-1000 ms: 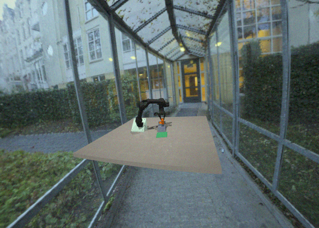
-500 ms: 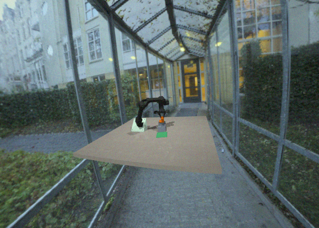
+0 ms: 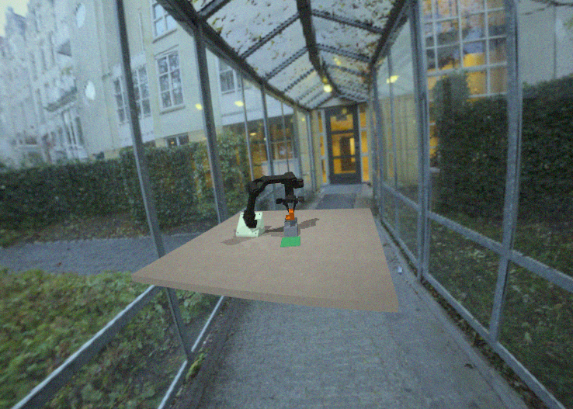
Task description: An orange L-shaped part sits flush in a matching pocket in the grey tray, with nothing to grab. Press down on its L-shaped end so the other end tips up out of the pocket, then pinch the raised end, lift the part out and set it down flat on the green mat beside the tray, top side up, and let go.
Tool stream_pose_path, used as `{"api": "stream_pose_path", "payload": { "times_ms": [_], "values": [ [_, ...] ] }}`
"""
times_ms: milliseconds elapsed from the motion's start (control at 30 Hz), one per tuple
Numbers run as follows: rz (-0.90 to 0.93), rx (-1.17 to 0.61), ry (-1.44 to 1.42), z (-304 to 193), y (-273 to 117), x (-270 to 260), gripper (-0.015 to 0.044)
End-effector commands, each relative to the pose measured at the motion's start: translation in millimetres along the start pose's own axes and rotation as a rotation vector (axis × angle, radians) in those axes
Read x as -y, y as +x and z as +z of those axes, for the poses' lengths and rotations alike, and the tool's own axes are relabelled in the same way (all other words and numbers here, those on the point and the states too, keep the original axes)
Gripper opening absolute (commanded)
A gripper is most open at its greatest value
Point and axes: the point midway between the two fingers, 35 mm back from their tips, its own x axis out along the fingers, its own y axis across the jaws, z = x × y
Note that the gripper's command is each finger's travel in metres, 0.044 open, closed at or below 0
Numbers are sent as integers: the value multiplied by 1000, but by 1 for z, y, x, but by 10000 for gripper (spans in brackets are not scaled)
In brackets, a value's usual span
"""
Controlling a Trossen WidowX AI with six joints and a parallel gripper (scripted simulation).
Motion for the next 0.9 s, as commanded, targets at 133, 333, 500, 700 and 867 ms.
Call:
{"api": "stream_pose_path", "payload": {
  "times_ms": [133, 333, 500, 700, 867],
  "values": [
    [1, 4, 3, 43, 2, 3, 0],
    [1, 6, 3, 77, 2, 7, 0],
    [7, 6, 0, 104, 2, 10, 0],
    [26, 4, -1, 136, 2, 13, 0],
    [35, 4, -1, 151, 2, 15, 0]
  ]
}}
